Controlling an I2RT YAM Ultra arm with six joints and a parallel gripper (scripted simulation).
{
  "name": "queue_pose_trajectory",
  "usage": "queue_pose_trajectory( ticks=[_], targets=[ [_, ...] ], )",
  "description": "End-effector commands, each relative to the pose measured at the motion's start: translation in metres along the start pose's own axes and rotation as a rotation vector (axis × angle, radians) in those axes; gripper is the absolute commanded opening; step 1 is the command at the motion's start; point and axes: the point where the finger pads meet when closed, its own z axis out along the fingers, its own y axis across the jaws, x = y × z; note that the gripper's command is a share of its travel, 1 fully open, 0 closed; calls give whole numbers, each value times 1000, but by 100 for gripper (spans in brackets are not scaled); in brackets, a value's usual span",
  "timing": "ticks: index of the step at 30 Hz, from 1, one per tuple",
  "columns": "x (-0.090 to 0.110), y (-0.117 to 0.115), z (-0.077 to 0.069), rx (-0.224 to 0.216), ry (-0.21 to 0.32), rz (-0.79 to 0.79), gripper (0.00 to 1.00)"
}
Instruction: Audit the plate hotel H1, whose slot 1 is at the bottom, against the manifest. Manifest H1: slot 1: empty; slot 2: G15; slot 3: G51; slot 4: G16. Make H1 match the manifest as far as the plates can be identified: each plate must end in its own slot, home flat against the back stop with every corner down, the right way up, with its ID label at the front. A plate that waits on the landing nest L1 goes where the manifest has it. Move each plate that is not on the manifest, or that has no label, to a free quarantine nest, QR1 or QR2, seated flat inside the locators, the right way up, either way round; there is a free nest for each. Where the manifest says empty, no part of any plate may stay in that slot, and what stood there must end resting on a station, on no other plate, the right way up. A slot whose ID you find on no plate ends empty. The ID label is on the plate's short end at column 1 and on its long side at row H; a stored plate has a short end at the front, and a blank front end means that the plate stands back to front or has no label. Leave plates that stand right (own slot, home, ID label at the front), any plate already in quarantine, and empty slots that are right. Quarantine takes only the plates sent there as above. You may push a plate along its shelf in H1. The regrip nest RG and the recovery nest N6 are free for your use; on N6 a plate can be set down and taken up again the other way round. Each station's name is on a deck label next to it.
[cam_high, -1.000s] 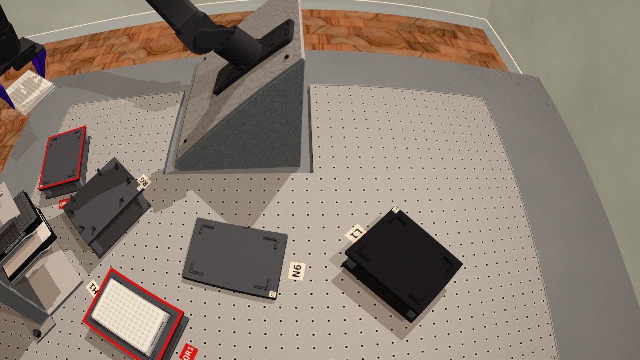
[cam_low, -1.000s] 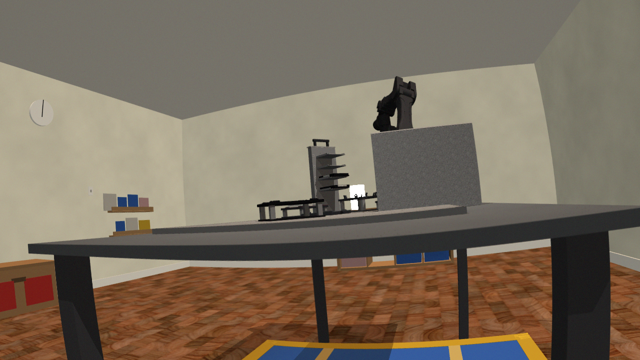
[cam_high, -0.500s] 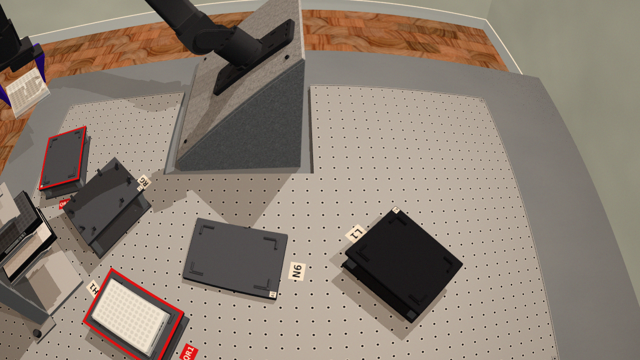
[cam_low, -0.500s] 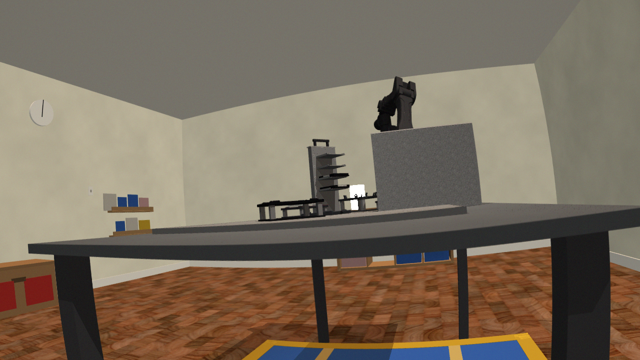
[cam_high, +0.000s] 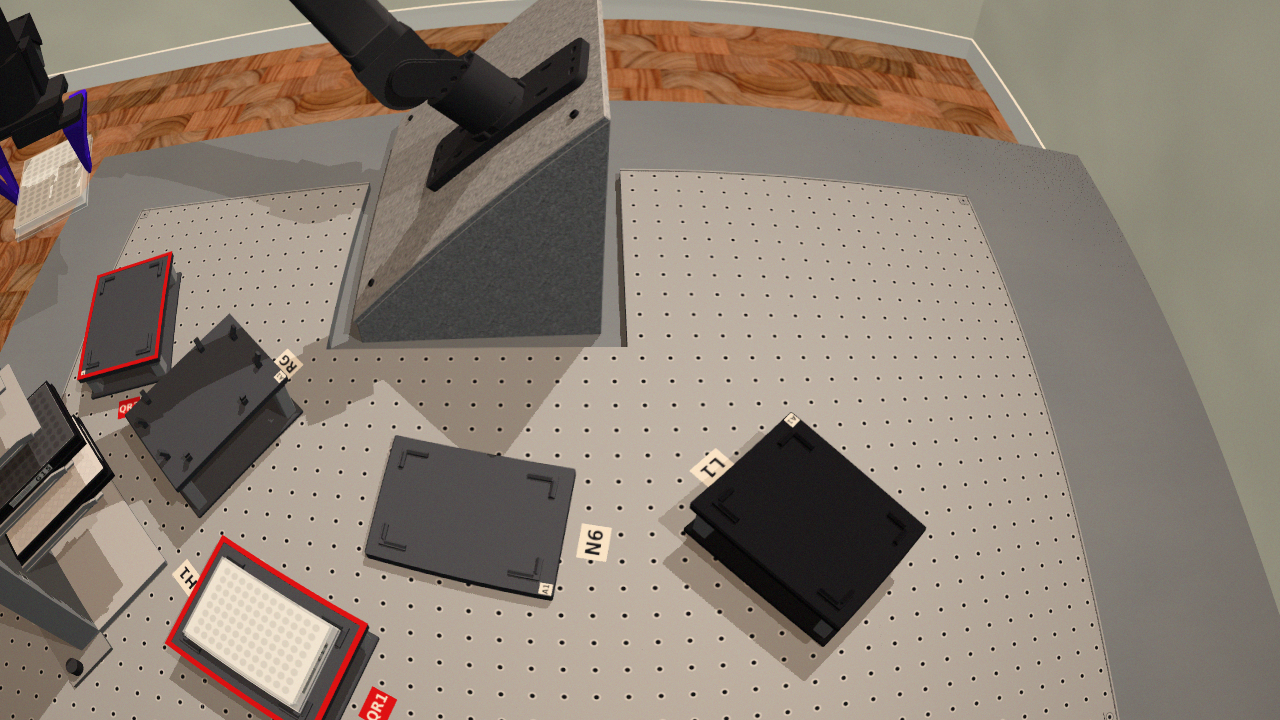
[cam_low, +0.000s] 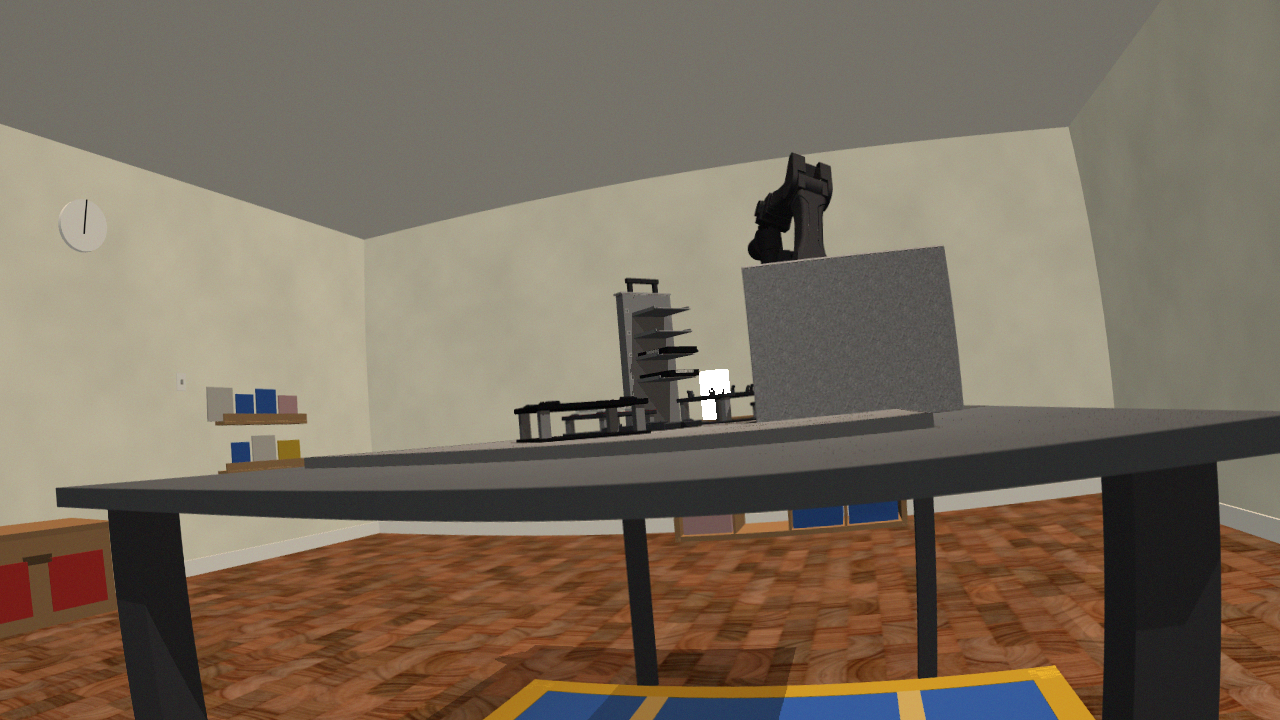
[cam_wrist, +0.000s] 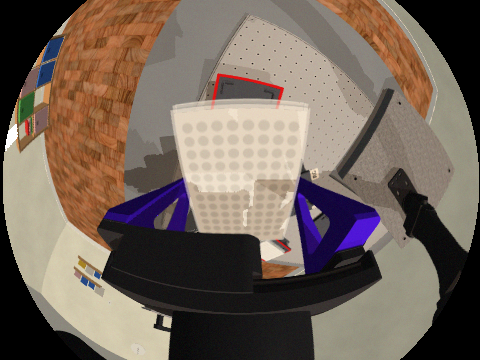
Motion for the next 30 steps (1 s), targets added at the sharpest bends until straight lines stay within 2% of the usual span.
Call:
queue_pose_trajectory(
  ticks=[1,7,21,23,30],
  targets=[
    [-1,1,-4,-11,0,120,86],
    [-1,1,-4,-11,1,214,86],
    [-1,3,33,-11,0,216,86],
    [-1,3,33,-11,0,216,86],
    [-1,4,52,-11,0,216,86]
  ],
)
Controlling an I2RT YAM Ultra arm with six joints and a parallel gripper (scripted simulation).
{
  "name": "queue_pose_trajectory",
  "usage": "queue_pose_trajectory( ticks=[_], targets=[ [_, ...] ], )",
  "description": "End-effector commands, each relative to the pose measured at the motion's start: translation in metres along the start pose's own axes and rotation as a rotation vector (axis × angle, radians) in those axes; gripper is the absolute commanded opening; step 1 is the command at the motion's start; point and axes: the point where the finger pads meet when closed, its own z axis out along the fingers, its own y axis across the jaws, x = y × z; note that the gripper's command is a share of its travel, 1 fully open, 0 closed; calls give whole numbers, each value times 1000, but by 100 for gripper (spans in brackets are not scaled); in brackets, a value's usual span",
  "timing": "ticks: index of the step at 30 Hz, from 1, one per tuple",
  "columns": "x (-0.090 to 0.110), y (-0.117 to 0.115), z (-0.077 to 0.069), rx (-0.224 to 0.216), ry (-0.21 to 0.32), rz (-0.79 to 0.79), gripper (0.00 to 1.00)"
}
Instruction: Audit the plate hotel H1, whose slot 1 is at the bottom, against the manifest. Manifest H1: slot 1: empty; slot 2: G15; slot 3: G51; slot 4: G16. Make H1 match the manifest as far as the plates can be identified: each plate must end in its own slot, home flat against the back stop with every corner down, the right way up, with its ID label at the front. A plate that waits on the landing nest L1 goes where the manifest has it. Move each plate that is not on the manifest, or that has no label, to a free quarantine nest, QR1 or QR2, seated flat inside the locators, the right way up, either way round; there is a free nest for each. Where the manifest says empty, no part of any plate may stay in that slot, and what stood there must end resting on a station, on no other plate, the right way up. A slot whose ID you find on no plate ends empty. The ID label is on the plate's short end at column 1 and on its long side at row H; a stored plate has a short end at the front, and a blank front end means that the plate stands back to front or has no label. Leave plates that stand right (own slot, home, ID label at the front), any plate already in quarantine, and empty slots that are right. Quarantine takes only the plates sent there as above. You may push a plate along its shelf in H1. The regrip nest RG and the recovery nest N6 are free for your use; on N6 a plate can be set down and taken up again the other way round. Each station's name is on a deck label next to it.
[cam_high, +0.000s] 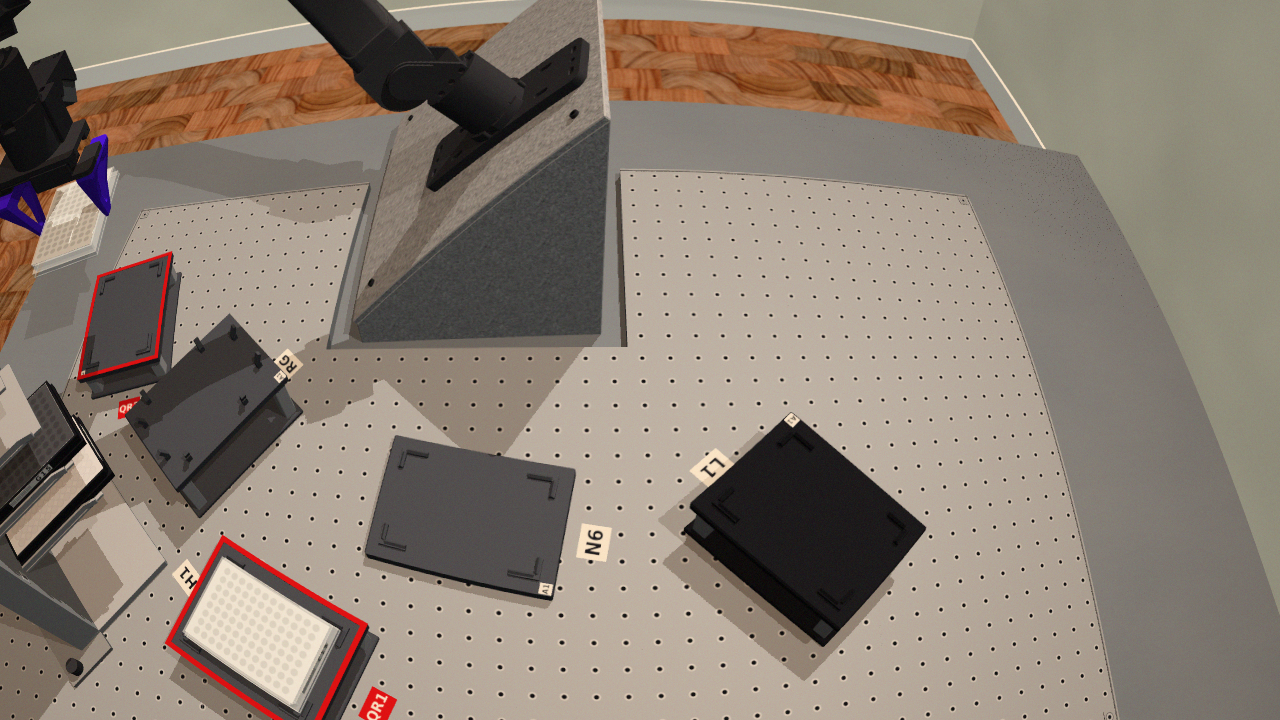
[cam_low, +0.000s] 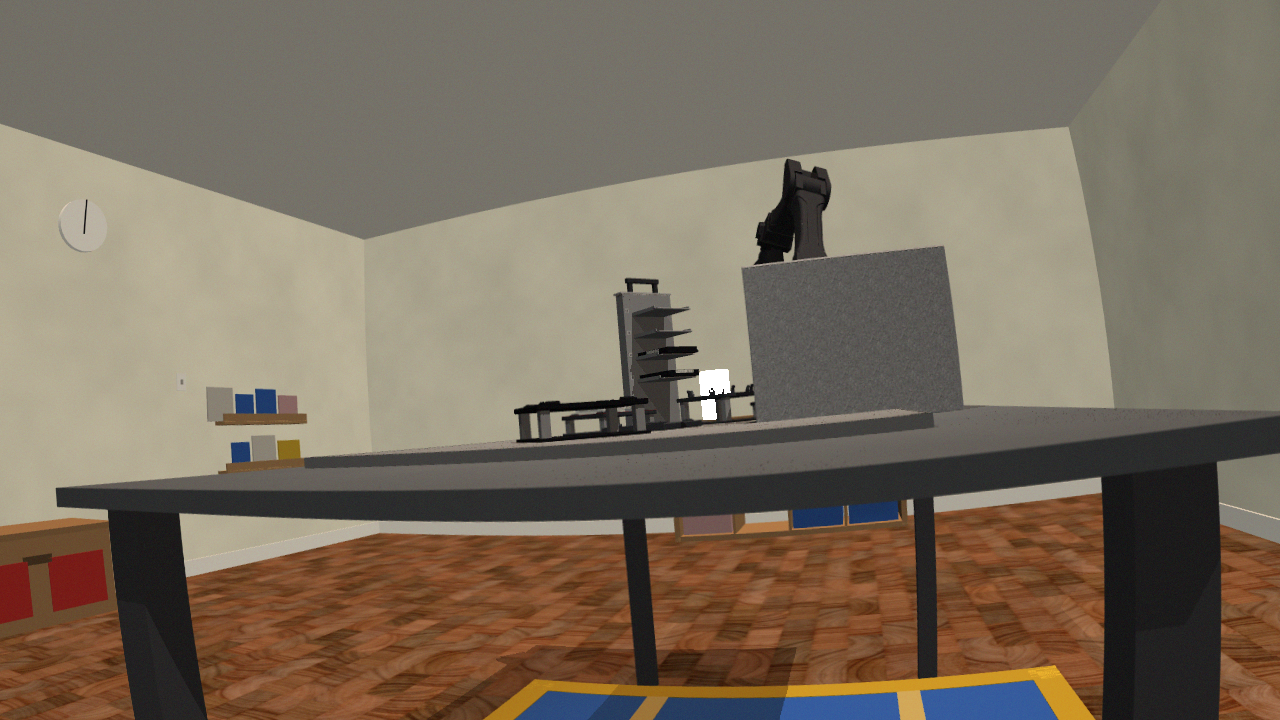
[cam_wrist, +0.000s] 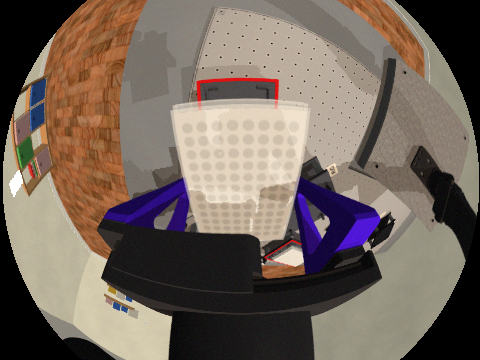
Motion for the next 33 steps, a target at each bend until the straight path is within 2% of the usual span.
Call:
queue_pose_trajectory(
  ticks=[1,8,10,25,33],
  targets=[
    [0,7,1,-31,4,0,86],
    [1,8,20,-32,4,0,86],
    [1,8,20,-32,4,0,86],
    [1,10,60,-32,4,0,86],
    [1,10,70,-32,4,-1,86]
  ],
)
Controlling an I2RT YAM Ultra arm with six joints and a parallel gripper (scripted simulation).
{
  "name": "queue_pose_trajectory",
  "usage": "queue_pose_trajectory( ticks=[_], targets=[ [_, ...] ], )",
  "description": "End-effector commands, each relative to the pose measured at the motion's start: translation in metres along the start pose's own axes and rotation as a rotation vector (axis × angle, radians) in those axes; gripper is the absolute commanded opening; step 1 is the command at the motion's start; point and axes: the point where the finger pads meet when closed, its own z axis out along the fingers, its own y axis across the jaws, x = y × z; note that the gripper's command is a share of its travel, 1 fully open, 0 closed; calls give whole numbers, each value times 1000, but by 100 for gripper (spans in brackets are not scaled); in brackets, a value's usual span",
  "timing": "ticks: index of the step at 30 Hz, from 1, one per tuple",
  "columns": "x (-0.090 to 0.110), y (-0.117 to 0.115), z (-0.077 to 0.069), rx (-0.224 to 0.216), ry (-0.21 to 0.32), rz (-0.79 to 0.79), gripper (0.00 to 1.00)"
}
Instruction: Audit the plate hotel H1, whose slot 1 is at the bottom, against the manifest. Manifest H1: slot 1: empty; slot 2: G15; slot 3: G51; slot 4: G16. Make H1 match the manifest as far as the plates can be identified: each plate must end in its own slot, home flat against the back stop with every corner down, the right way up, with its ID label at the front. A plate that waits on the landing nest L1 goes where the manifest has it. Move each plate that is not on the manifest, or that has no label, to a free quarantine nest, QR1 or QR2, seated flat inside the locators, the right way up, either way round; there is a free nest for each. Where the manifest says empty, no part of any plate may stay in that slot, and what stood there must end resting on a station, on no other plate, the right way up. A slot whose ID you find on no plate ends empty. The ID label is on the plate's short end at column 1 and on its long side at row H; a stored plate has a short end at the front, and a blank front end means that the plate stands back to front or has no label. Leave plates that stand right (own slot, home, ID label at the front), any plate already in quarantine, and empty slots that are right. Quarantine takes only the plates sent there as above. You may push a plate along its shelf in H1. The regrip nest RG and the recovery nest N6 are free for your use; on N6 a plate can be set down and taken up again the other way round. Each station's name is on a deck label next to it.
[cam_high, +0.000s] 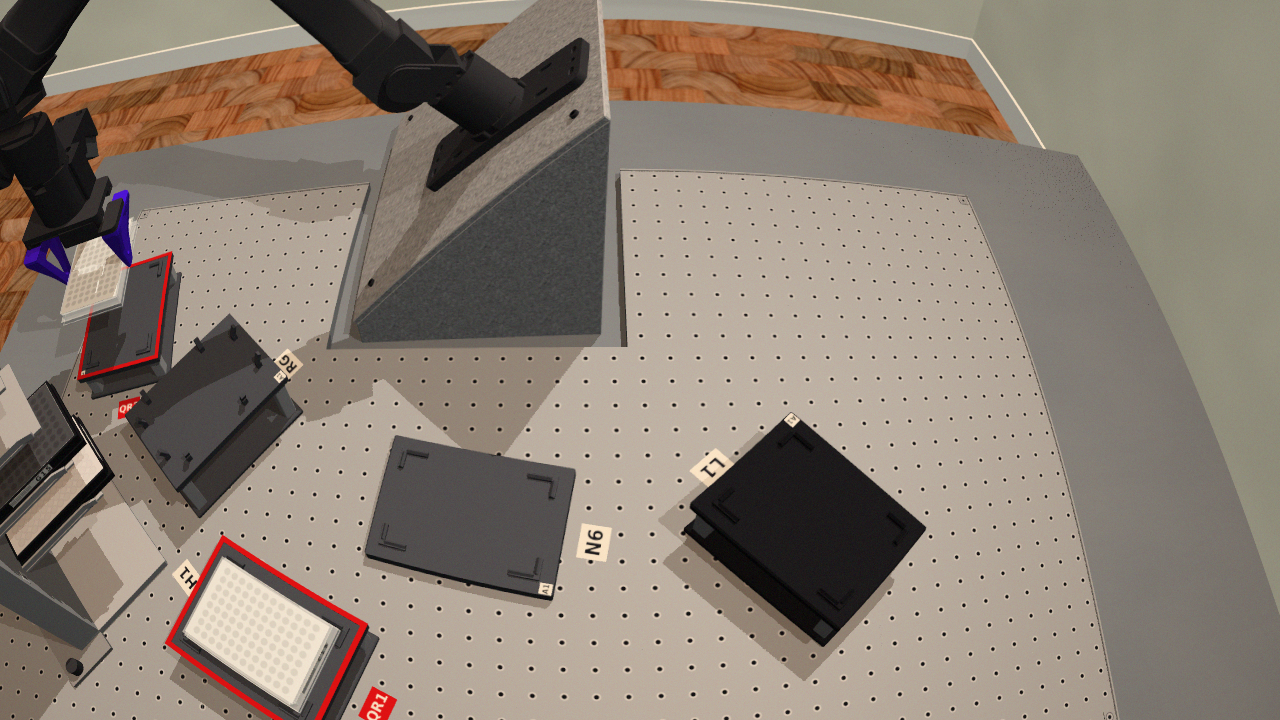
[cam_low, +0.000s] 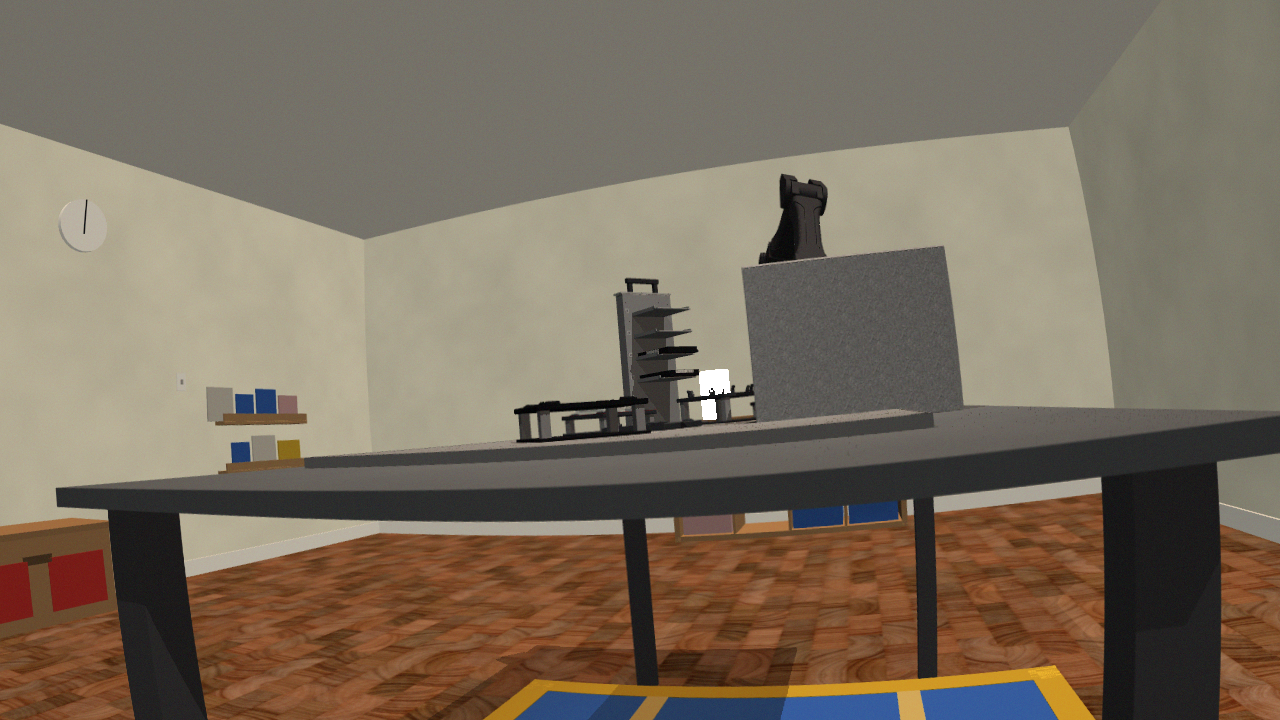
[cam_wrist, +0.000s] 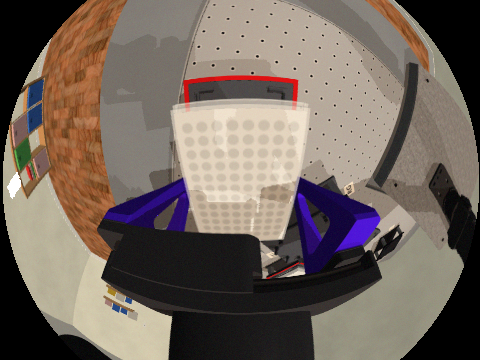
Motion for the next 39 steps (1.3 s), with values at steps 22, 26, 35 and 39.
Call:
queue_pose_trajectory(
  ticks=[22,26,35,39],
  targets=[
    [-1,3,-4,-25,1,1,86],
    [-1,3,-4,-25,1,1,86],
    [-1,3,0,-25,1,1,86],
    [-1,3,3,-25,1,1,86]
  ],
)
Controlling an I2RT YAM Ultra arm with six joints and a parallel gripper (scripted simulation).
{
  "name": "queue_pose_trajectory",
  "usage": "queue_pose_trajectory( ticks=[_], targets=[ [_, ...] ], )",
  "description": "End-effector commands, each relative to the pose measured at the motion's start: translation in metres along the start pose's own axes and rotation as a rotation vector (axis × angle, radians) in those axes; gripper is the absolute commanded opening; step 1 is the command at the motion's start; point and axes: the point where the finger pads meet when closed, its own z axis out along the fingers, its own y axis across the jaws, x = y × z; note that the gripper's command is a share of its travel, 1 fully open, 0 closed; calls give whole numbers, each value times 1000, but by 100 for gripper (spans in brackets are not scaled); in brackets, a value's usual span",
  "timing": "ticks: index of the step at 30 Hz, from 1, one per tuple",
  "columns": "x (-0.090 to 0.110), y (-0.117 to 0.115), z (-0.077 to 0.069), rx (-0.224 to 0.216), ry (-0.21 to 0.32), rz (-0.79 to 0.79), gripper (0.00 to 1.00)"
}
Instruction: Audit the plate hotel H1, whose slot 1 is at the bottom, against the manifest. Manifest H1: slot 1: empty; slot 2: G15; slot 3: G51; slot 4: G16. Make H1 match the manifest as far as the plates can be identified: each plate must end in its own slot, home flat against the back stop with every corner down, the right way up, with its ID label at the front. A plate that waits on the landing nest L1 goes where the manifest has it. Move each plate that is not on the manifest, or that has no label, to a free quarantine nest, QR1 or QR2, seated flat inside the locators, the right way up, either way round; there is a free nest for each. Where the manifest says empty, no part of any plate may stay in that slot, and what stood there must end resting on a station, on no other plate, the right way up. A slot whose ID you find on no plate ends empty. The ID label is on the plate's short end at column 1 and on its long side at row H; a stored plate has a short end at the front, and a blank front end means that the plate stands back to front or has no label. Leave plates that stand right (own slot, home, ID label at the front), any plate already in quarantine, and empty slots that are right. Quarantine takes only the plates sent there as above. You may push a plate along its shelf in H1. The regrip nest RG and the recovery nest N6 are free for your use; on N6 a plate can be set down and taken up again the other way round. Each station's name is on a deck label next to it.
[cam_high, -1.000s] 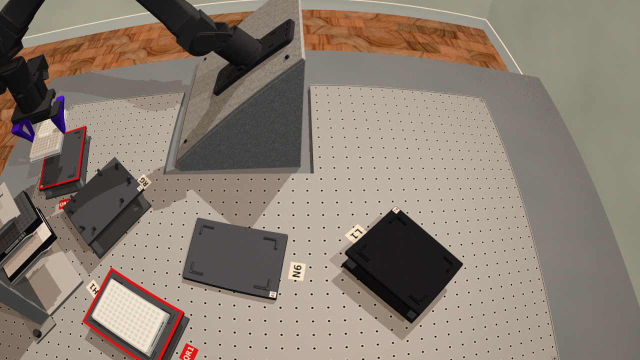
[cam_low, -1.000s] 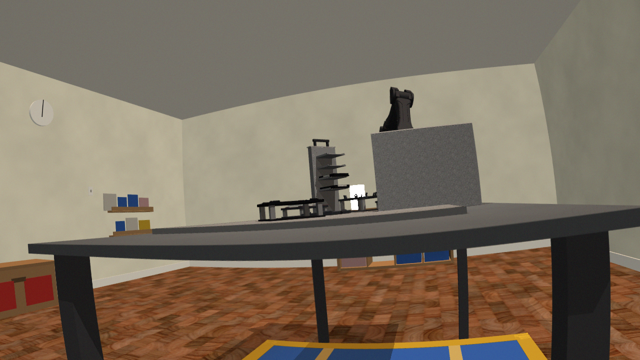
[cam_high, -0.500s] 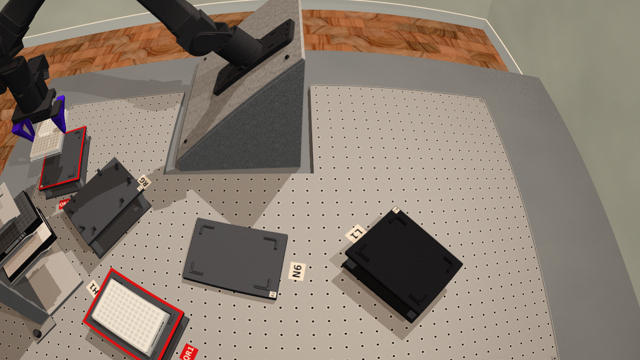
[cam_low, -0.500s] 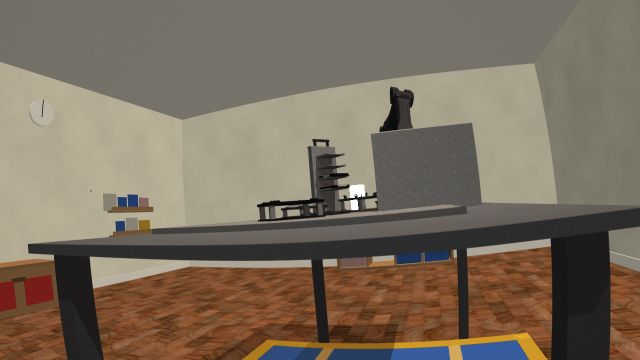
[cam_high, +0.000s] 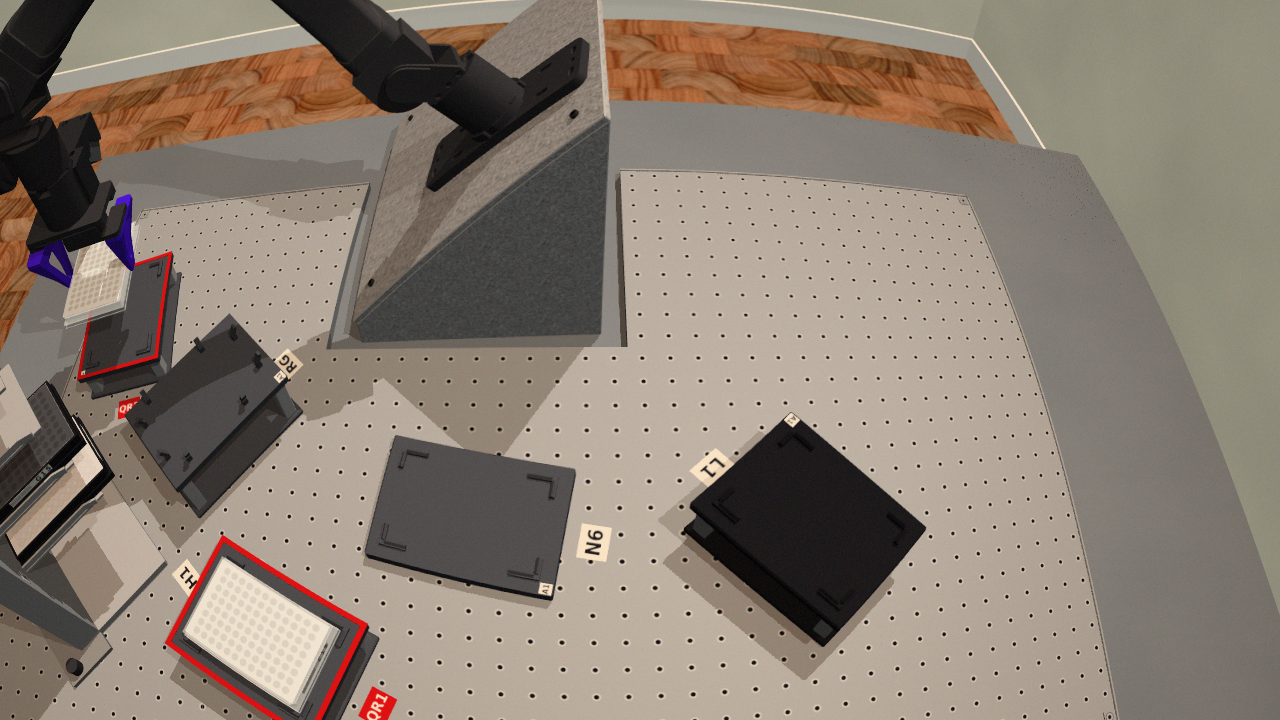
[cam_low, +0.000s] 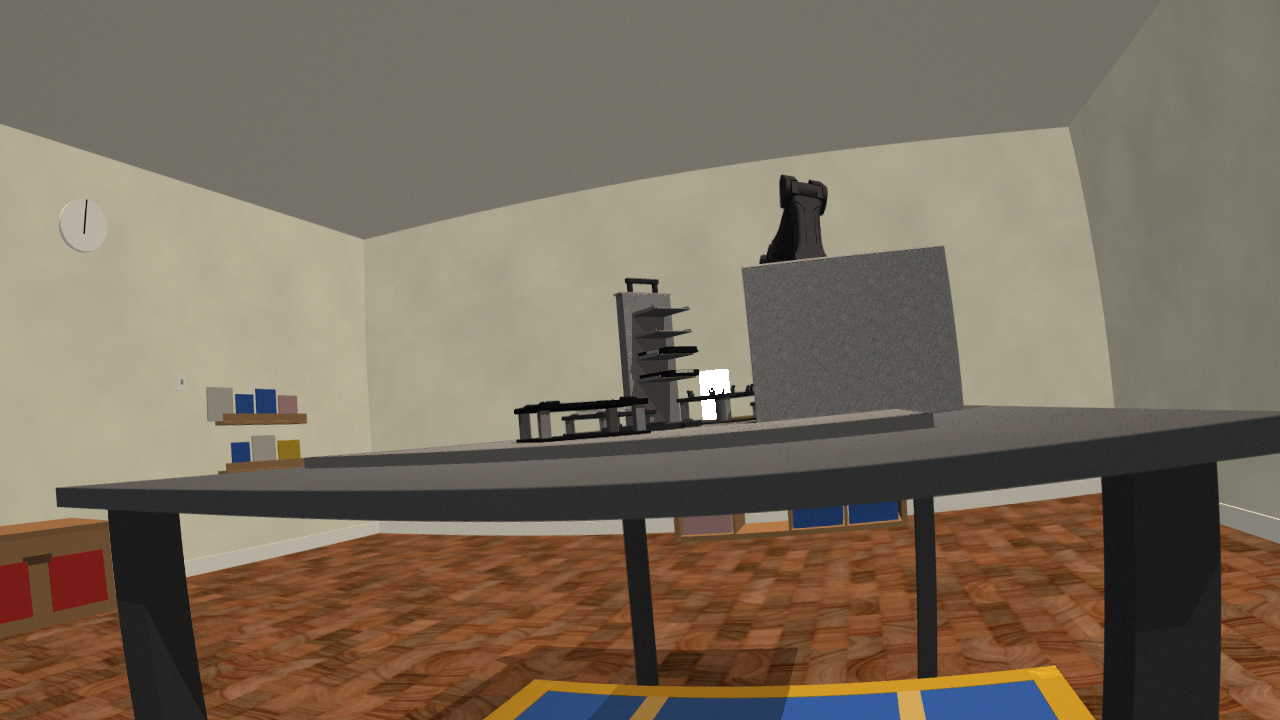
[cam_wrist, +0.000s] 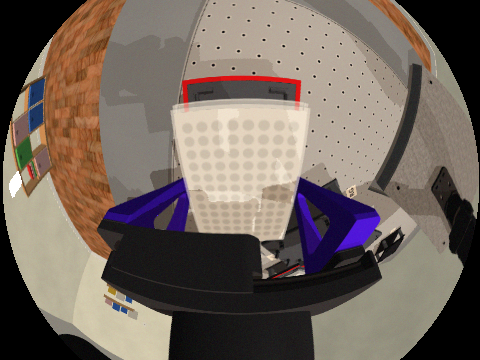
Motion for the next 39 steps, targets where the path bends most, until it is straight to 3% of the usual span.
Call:
queue_pose_trajectory(
  ticks=[1,39],
  targets=[
    [0,3,-3,-13,1,0,86],
    [0,2,19,-14,1,0,86]
  ],
)
